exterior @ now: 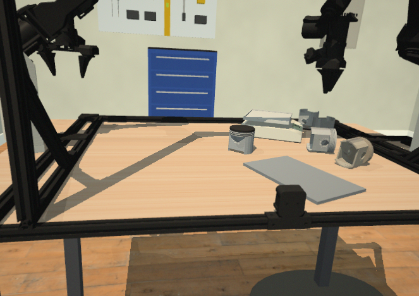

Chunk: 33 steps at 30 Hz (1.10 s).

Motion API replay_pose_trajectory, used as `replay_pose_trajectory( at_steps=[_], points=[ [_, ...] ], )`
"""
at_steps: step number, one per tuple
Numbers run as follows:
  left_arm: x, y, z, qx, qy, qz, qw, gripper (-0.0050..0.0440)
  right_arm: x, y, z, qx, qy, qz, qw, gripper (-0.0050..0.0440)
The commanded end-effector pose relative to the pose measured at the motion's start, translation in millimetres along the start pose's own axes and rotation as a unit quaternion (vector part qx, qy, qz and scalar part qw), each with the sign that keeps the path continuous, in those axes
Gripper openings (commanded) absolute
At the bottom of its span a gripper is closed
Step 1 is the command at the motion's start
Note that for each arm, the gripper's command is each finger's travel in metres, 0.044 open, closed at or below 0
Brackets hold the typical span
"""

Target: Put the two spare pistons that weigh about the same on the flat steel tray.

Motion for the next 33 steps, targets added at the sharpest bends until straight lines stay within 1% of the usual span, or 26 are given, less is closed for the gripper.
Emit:
replay_pose_trajectory(
  at_steps=[1,11,15,17,21,22,28,33],
  points=[
    [0,0,0,-0.001,0.002,0.000,1.000,0.0440,9,6,0,-0.001,0.004,0.032,0.999,0.0378],
    [0,0,0,-0.001,0.002,0.000,1.000,0.0440,54,28,-1,-0.001,0.004,0.165,0.986,0.0378],
    [0,0,0,-0.001,0.002,0.000,1.000,0.0440,72,37,-1,-0.001,0.004,0.172,0.985,0.0378],
    [0,0,0,-0.001,0.002,0.000,1.000,0.0440,72,37,-1,-0.001,0.004,0.172,0.985,0.0378],
    [0,0,0,-0.001,0.002,0.000,1.000,0.0440,90,45,-2,-0.001,0.004,0.172,0.985,0.0378],
    [0,0,0,-0.001,0.002,0.000,1.000,0.0440,92,47,-2,-0.001,0.005,0.172,0.985,0.0378],
    [0,0,0,-0.001,0.002,0.000,1.000,0.0440,97,60,-3,-0.070,0.043,0.179,0.980,0.0378],
    [0,0,0,-0.001,0.002,0.000,1.000,0.0440,97,61,-8,-0.075,0.046,0.179,0.980,0.0378]
  ],
)
Point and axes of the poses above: on each arm, the point midway between the two fingers, 35 mm back from their tips, its own z axis back along the fingers, its own x axis across the jaws, y = z × x, the point moved 9 cm from there along z, back along the fingers, and after that the axes turned 13 degrees about -z, right-handed, at the moved point
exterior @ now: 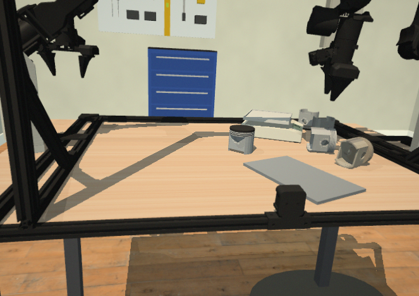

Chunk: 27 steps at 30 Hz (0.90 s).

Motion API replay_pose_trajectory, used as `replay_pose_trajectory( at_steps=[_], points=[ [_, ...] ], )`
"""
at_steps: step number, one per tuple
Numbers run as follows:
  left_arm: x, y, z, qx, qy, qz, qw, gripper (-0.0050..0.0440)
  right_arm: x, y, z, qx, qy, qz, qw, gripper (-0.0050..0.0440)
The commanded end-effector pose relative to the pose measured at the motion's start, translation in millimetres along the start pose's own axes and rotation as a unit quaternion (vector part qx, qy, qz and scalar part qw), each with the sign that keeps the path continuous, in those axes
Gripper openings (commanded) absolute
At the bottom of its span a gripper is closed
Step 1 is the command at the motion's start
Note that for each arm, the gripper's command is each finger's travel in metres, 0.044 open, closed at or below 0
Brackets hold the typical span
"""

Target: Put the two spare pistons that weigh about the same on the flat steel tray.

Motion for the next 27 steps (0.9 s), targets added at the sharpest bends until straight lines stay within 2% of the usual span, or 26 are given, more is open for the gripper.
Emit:
replay_pose_trajectory(
  at_steps=[1,27],
  points=[
    [0,0,0,-0.001,0.002,0.000,1.000,0.0440,1,3,-2,-0.009,0.008,-0.004,1.000,0.0378],
    [0,0,0,-0.001,0.002,0.000,1.000,0.0440,4,7,-42,-0.009,0.008,-0.004,1.000,0.0378]
  ],
)
Point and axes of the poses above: on each arm, the point midway between the two fingers, 35 mm back from their tips, its own z axis back along the fingers, its own x axis across the jaws, y = z × x, the point moved 9 cm from there along z, back along the fingers, and after that the axes turned 13 degrees about -z, right-handed, at the moved point
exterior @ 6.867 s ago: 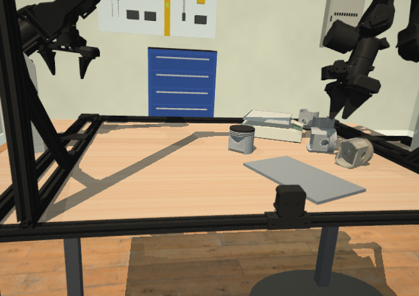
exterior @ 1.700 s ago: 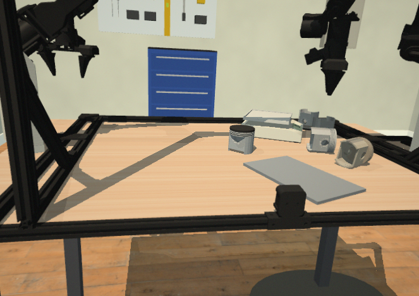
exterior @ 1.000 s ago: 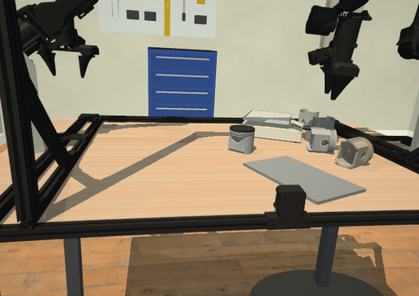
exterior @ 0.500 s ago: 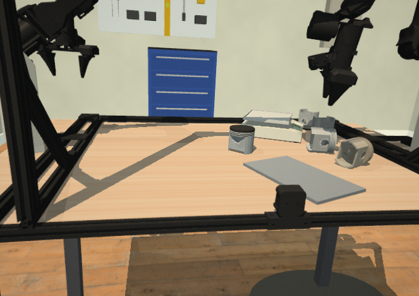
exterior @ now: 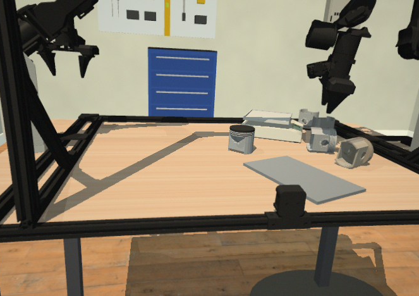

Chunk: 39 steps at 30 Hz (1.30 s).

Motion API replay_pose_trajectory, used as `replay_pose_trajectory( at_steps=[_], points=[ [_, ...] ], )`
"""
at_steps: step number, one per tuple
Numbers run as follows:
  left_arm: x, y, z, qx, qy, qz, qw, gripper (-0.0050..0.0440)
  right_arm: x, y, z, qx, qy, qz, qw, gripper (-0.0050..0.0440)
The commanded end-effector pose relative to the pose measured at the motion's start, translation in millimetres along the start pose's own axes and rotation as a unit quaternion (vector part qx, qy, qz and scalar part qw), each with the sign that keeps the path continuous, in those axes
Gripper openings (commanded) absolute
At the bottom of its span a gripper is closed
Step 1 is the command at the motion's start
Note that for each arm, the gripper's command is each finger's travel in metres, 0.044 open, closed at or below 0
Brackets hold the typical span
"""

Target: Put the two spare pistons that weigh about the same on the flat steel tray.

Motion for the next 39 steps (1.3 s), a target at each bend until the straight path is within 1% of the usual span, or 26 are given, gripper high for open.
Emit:
replay_pose_trajectory(
  at_steps=[1,18,25,39],
  points=[
    [0,0,0,-0.001,0.002,0.000,1.000,0.0440,0,4,-9,0.007,0.000,0.004,1.000,0.0378],
    [0,0,0,-0.001,0.002,0.000,1.000,0.0440,3,7,-33,0.007,0.000,0.004,1.000,0.0378],
    [0,0,0,-0.001,0.002,0.000,1.000,0.0440,3,8,-37,0.011,0.000,0.006,1.000,0.0378],
    [0,0,0,-0.001,0.002,0.000,1.000,0.0440,3,9,-60,0.011,0.000,0.006,1.000,0.0378]
  ],
)
Point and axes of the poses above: on each arm, the point midway between the two fingers, 35 mm back from their tips, its own z axis back along the fingers, its own x axis across the jaws, y = z × x, the point moved 9 cm from there along z, back along the fingers, and after that the axes turned 13 degrees about -z, right-handed, at the moved point
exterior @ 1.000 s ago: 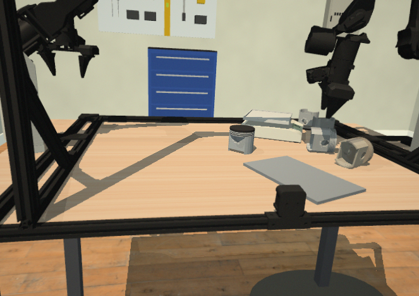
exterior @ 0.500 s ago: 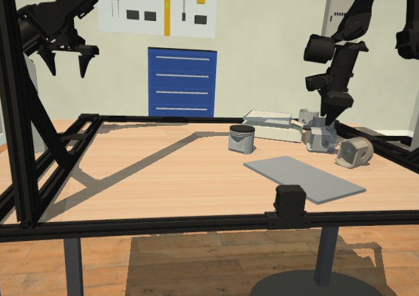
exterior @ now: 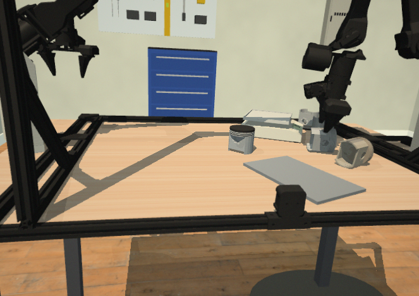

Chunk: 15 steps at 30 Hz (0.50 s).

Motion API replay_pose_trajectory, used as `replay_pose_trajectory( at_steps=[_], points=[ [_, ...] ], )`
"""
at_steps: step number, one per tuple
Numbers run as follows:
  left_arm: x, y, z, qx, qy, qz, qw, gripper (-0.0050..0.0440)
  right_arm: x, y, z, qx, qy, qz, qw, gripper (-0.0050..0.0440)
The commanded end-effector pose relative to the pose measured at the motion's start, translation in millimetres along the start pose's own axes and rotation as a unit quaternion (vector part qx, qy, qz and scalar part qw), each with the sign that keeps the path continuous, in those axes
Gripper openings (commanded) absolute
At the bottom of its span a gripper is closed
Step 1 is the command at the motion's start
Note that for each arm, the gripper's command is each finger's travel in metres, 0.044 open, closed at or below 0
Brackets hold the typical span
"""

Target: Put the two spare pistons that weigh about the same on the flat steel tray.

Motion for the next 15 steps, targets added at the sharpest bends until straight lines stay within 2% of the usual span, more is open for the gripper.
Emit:
replay_pose_trajectory(
  at_steps=[1,15],
  points=[
    [0,0,0,-0.001,0.002,0.000,1.000,0.0440,0,2,-8,0.005,-0.001,0.004,1.000,0.0378],
    [0,0,0,-0.001,0.002,0.000,1.000,0.0440,0,2,-28,0.005,-0.001,0.004,1.000,0.0378]
  ],
)
Point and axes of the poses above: on each arm, the point midway between the two fingers, 35 mm back from their tips, its own z axis back along the fingers, its own x axis across the jaws, y = z × x, the point moved 9 cm from there along z, back along the fingers, and after that the axes turned 13 degrees about -z, right-handed, at the moved point
